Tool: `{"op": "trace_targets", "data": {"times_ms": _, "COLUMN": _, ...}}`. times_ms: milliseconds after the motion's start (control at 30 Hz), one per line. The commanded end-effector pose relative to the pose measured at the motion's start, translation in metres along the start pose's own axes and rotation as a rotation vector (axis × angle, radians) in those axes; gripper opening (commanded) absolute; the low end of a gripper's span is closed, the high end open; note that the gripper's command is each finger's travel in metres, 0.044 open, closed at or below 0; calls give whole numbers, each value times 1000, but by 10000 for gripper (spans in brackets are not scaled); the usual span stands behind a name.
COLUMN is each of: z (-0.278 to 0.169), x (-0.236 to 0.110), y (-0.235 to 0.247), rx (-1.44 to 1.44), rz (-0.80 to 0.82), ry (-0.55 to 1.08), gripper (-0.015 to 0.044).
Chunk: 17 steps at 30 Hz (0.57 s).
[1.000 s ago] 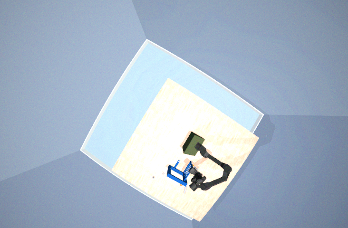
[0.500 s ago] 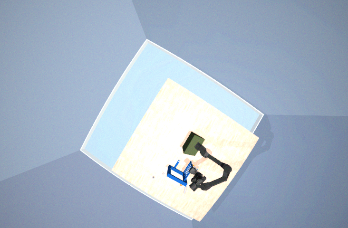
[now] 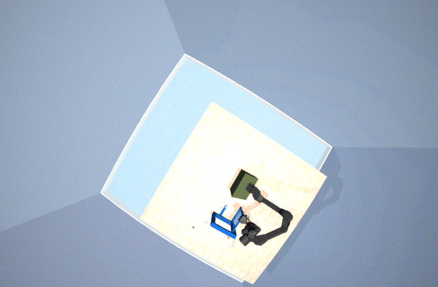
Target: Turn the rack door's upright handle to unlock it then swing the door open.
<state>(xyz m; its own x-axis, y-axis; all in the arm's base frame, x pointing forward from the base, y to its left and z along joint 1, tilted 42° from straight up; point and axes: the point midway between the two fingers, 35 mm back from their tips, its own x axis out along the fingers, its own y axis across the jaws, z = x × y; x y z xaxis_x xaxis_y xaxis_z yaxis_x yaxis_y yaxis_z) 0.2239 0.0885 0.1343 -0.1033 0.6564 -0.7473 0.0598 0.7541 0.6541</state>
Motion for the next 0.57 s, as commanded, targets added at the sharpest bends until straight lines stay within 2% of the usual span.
{"op": "trace_targets", "data": {"times_ms": 0, "z": 1, "x": -6, "y": -1, "rx": 7, "rz": -5, "ry": -1, "gripper": 285}}
{"op": "trace_targets", "data": {"times_ms": 533, "z": 1, "x": -29, "y": -1, "rx": 41, "rz": -6, "ry": -8, "gripper": 285}}
